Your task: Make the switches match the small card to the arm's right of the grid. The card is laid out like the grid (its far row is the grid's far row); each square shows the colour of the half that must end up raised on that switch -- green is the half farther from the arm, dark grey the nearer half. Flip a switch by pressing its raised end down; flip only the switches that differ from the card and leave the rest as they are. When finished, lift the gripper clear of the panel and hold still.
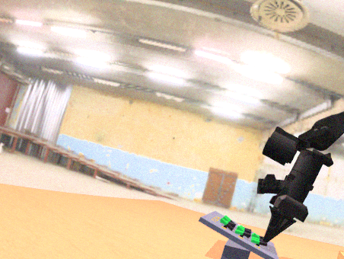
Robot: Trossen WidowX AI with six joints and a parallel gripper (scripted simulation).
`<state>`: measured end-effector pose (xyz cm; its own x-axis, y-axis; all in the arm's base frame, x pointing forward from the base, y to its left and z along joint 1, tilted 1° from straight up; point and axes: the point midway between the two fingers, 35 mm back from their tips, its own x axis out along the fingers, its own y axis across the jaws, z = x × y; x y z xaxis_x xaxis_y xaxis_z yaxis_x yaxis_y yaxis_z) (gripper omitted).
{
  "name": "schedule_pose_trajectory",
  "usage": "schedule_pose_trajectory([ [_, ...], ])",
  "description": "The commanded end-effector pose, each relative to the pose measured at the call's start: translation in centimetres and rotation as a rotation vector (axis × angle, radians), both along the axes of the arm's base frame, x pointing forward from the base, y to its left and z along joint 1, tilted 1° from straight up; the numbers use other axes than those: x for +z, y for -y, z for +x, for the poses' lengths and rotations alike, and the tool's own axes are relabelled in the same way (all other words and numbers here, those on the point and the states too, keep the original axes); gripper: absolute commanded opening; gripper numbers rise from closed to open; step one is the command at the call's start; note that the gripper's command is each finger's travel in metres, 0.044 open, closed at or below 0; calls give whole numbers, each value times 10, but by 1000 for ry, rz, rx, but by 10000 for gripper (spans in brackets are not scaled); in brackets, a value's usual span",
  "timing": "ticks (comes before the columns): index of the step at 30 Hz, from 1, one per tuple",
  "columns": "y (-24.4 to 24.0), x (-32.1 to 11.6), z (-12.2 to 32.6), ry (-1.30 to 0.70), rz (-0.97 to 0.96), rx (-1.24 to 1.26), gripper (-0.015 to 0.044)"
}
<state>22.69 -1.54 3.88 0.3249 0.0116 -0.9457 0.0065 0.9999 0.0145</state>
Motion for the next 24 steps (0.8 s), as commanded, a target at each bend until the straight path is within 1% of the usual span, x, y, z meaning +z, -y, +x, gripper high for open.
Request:
schedule_pose_trajectory([
  [1, 1, 0, 0, 0, -2, -4, 0],
  [24, 1, -2, 1, 0, -2, -4, 0],
])
